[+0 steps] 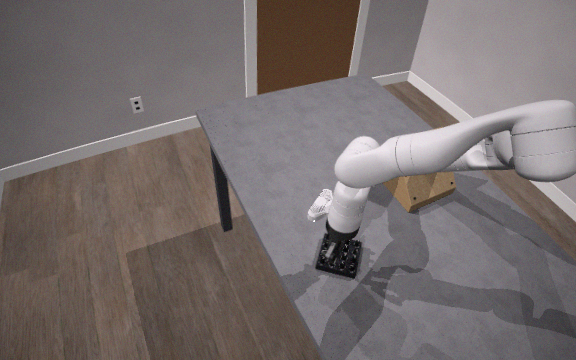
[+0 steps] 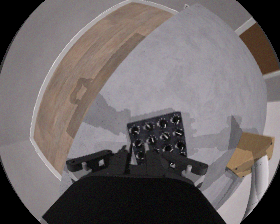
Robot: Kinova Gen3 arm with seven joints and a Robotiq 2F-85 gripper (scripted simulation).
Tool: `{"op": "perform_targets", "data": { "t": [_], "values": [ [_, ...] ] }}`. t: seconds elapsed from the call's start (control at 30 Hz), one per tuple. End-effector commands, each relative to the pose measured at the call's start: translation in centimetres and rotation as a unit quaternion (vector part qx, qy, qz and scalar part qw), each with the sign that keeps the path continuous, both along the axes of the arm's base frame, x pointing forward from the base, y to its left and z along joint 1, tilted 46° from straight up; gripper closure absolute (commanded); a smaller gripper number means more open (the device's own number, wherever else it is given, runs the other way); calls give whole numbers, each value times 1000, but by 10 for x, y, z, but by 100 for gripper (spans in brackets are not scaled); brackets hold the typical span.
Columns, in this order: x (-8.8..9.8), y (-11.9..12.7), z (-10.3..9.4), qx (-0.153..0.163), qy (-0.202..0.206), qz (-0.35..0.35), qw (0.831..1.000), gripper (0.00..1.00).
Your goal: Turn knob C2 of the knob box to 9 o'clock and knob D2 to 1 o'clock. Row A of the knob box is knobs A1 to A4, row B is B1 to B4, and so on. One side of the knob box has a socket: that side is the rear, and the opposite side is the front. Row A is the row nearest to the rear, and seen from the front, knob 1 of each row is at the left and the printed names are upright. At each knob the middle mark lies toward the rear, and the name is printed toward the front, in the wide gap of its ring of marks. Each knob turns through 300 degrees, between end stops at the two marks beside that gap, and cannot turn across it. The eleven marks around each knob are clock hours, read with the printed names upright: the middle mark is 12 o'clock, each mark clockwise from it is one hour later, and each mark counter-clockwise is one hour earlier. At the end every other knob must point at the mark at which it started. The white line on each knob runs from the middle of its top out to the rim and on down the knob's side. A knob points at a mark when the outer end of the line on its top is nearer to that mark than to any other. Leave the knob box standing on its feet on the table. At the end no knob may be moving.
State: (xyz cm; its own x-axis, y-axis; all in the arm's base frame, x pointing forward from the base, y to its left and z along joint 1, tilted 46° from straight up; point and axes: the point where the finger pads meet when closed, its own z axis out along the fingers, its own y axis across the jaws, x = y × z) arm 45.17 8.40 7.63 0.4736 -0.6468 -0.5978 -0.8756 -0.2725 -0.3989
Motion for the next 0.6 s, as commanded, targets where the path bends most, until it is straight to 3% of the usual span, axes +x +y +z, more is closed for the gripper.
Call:
{"op": "perform_targets", "data": {
  "t": [0.0,0.57],
  "values": [
    [-1,2,-2,0,1,0,1000,81],
    [0,6,-6,0,1,0,1000,81]
  ]
}}
